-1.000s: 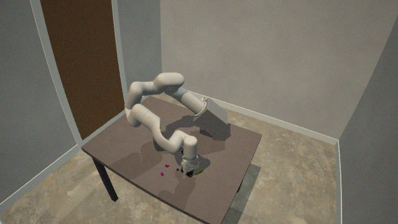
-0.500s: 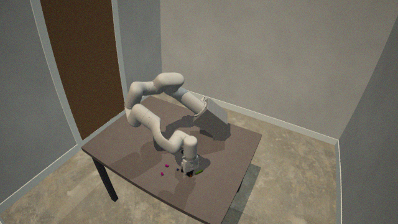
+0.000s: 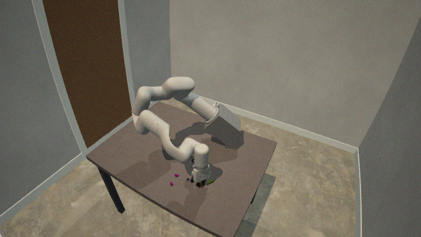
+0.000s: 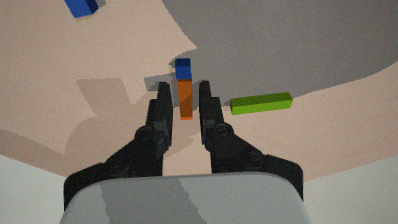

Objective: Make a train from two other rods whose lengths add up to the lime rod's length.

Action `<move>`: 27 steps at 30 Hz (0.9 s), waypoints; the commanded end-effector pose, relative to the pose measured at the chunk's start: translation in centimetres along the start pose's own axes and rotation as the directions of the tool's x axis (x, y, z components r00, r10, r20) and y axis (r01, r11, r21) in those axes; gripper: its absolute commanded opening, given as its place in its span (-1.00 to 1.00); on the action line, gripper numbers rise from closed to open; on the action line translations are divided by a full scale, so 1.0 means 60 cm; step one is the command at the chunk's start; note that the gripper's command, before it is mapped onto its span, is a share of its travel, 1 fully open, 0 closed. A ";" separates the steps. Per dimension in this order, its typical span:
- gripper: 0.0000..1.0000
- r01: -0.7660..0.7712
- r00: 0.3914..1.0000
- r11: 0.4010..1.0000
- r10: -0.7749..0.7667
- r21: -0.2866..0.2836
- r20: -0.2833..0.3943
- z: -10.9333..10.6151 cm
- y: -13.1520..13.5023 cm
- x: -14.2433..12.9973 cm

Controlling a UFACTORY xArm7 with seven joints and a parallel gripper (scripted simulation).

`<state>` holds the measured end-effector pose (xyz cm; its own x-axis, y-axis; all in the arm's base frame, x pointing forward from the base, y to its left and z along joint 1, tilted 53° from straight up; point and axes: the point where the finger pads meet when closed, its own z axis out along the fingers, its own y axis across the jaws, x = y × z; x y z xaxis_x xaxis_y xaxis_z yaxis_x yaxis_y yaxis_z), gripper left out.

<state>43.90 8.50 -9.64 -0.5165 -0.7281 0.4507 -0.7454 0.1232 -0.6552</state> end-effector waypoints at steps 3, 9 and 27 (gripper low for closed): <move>-0.51 0.000 1.000 1.000 0.000 0.000 0.005 -0.003 0.000 -0.003; -0.51 0.000 1.000 1.000 0.000 0.000 0.005 -0.005 0.000 -0.003; -0.51 0.000 1.000 1.000 0.000 0.000 0.005 -0.115 0.000 -0.002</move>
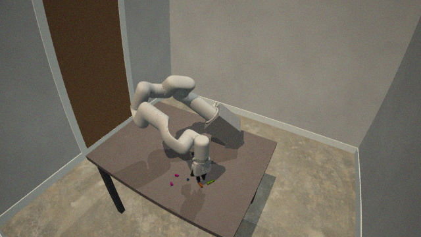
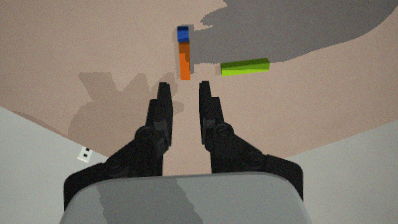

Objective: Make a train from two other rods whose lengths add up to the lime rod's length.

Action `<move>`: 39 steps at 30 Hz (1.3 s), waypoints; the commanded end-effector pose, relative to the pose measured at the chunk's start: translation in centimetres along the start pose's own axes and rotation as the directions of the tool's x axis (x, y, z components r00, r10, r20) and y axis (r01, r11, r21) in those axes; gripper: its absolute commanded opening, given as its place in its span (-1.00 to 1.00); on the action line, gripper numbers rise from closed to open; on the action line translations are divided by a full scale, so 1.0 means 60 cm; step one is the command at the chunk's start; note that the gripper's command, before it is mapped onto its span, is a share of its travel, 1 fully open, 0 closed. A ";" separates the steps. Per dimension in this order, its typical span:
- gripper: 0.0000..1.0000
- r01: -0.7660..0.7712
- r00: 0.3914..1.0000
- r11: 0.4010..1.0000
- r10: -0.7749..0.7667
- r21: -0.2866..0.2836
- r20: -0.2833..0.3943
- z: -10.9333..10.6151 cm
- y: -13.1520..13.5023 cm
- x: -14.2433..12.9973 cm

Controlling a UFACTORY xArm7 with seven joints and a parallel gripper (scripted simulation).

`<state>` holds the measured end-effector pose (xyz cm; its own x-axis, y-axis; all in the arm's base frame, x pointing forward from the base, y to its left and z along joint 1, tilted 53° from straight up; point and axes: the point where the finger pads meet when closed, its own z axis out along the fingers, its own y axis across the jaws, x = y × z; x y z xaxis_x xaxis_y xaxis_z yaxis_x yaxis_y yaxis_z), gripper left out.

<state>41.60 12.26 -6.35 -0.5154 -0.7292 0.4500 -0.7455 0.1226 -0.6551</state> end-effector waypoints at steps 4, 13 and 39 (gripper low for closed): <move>-0.51 0.000 1.000 1.000 0.000 0.000 0.003 -0.044 0.000 -0.001; -0.51 0.000 1.000 1.000 0.000 0.000 0.003 -0.062 0.000 -0.001; 1.00 0.000 1.000 1.000 0.000 0.000 0.003 -0.064 0.000 -0.001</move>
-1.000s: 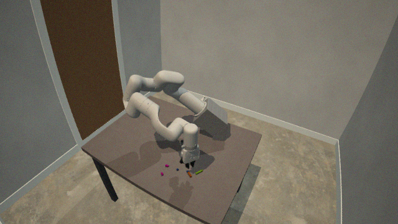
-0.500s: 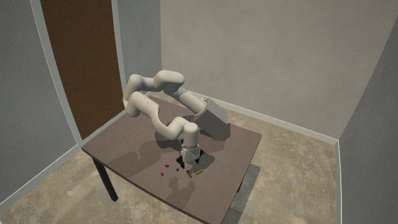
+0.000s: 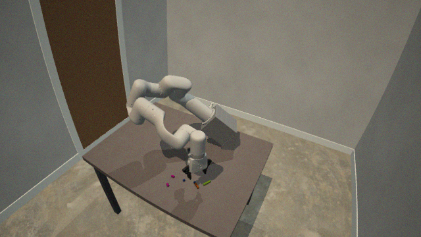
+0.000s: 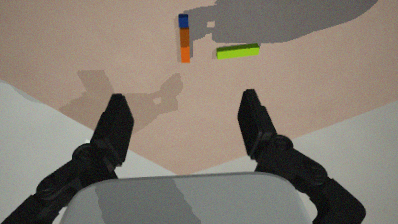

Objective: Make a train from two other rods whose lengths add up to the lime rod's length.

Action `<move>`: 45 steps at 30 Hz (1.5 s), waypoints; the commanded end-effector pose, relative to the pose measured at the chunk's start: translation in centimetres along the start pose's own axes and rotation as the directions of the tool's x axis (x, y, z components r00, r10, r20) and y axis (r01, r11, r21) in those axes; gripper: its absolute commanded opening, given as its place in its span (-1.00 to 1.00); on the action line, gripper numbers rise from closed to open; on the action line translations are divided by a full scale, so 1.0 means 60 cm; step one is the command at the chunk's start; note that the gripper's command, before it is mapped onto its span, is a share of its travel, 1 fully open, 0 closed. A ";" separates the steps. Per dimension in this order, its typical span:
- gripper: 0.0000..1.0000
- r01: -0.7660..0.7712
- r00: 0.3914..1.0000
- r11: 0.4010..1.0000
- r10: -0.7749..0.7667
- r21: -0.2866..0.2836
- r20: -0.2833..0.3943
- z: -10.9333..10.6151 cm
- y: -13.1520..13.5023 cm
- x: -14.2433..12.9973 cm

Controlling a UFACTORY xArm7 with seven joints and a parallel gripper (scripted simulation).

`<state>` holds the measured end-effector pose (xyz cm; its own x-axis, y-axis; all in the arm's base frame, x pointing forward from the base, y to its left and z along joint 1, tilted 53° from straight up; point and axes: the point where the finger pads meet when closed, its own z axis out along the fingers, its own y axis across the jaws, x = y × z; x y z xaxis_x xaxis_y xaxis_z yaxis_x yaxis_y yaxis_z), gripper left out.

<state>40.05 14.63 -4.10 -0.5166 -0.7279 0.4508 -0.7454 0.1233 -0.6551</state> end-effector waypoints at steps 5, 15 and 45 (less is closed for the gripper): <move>1.00 0.000 1.000 1.000 0.000 0.001 0.005 -0.024 0.000 -0.002; 1.00 0.000 1.000 1.000 0.000 0.001 0.005 -0.106 0.000 -0.002; 1.00 0.000 1.000 1.000 0.000 0.001 0.005 -0.145 0.000 -0.002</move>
